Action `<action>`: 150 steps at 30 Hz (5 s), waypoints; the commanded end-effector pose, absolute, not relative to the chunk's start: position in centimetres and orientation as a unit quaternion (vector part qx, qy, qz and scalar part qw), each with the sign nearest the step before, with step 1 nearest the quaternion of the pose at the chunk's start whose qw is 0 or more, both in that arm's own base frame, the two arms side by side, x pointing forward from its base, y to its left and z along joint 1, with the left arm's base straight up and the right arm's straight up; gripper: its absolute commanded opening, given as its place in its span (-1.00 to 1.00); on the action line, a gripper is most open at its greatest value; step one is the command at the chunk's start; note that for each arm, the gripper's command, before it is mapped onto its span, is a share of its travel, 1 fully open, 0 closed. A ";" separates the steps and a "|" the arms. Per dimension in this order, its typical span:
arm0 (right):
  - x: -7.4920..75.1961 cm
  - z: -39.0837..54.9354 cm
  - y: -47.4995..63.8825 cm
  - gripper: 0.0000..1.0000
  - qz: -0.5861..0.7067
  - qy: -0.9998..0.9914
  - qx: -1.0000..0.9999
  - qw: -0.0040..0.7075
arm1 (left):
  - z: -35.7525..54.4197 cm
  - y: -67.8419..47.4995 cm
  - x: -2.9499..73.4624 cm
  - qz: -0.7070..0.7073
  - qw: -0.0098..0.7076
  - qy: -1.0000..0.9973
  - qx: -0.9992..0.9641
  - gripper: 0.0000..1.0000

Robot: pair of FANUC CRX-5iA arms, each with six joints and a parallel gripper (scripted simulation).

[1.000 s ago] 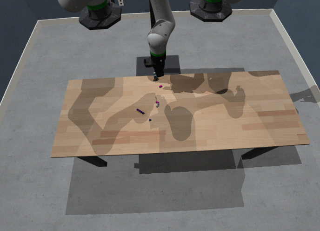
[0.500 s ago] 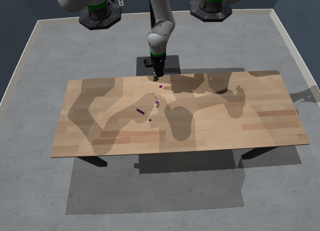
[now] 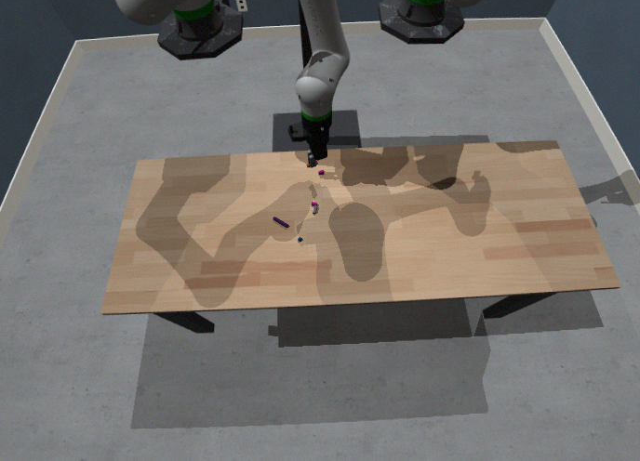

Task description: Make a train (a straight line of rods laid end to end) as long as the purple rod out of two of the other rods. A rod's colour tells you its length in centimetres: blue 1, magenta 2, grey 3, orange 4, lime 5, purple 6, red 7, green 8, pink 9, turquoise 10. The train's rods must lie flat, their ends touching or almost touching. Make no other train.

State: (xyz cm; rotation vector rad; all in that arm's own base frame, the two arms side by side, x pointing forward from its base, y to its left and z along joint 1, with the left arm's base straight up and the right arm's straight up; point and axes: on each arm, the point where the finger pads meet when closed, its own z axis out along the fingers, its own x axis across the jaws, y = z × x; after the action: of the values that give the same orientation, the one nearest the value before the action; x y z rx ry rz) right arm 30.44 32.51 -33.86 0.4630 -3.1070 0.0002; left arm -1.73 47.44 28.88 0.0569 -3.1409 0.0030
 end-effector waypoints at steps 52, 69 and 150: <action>30.5 -39.2 32.6 -0.52 0.000 -0.989 0.147 0.000 | 29.0 47.5 -1.7 0.000 0.000 -1.000 0.018 1.00; 30.5 -39.9 32.6 -0.52 0.000 -0.989 0.147 0.000 | 29.0 47.5 -1.7 0.000 0.000 -1.000 0.018 1.00; 30.4 -40.3 32.9 -0.52 0.000 -0.989 0.147 0.000 | 29.0 47.5 -1.7 0.000 0.000 -1.000 0.018 1.00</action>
State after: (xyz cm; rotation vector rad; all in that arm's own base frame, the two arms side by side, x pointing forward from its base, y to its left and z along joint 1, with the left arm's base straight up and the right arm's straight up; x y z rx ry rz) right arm 30.39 32.84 -40.39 0.4629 -3.1070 0.0001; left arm -1.73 47.44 28.88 0.0569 -3.1409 0.0030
